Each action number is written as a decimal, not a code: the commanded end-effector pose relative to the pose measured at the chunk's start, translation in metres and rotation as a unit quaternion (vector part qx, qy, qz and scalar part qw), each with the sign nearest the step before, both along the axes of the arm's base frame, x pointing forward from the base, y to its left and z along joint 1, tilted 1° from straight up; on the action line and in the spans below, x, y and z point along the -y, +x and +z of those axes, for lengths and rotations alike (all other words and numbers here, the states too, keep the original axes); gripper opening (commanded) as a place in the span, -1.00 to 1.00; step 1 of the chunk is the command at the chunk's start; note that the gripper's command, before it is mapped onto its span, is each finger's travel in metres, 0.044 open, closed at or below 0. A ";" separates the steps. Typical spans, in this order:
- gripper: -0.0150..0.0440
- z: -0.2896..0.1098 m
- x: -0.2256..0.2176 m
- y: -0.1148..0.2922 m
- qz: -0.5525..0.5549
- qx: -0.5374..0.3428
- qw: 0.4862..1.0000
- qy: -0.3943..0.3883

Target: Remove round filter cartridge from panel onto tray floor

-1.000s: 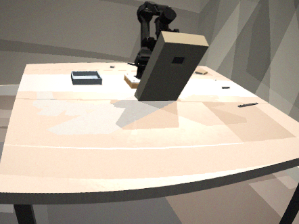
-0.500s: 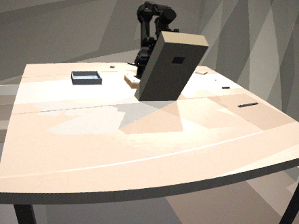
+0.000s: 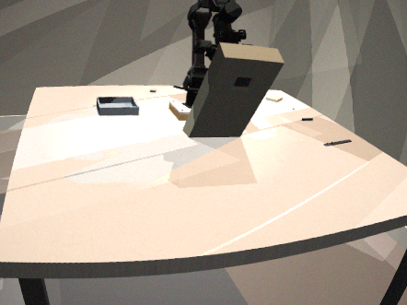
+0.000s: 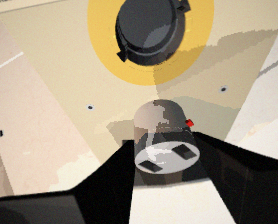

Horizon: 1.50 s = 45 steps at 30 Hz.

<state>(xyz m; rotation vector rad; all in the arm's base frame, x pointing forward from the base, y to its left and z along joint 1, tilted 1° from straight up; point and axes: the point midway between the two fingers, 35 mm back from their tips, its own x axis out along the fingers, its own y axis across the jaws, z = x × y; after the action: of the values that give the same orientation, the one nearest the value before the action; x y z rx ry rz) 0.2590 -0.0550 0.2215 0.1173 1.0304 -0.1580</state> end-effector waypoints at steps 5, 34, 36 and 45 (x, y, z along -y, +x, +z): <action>-0.49 0.033 -0.001 -0.013 0.002 0.004 1.000 -0.001; -0.49 0.054 0.056 -0.036 0.003 -0.003 1.000 -0.003; -0.49 0.053 0.063 -0.037 0.002 -0.002 1.000 -0.003; -0.49 0.051 0.083 -0.046 -0.035 -0.004 0.999 -0.003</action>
<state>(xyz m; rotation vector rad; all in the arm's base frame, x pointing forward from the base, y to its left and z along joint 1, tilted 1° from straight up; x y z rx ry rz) 0.2169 -0.1304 0.2729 0.1226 1.0344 -0.1798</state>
